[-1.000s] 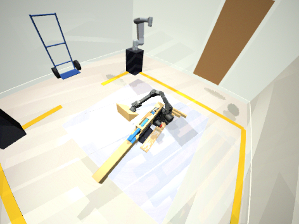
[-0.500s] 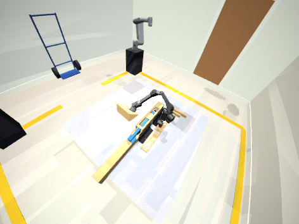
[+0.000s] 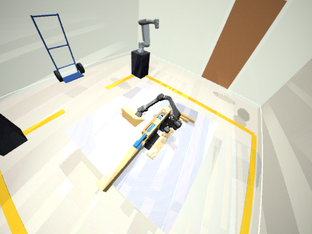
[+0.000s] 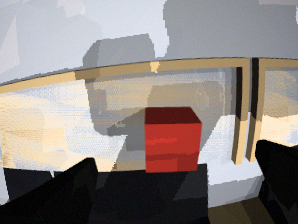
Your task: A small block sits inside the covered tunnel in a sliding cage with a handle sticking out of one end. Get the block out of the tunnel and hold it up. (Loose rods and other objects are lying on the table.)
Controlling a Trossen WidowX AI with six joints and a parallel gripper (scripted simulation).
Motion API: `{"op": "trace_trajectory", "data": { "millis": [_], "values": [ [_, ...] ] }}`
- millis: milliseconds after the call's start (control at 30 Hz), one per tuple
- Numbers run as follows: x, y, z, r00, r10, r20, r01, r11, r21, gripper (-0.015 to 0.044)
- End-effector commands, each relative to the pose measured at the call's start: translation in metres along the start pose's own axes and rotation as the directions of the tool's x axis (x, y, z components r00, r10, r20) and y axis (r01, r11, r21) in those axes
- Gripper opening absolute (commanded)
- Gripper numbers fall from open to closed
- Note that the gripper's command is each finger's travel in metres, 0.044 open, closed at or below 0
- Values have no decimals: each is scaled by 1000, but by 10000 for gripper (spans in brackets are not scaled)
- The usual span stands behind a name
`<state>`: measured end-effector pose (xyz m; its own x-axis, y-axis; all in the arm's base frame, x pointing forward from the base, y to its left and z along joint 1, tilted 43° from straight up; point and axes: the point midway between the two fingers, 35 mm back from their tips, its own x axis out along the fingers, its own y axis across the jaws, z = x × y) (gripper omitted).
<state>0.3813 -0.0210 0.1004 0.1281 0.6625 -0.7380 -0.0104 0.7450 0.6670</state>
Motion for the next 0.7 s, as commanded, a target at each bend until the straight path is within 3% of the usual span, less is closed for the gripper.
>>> {"op": "trace_trajectory", "data": {
  "millis": [0,667],
  "values": [
    [7,1,0,1000,5,2,-5,1000,5,440],
    [40,2,-2,1000,8,2,-8,1000,5,440]
  ]
}}
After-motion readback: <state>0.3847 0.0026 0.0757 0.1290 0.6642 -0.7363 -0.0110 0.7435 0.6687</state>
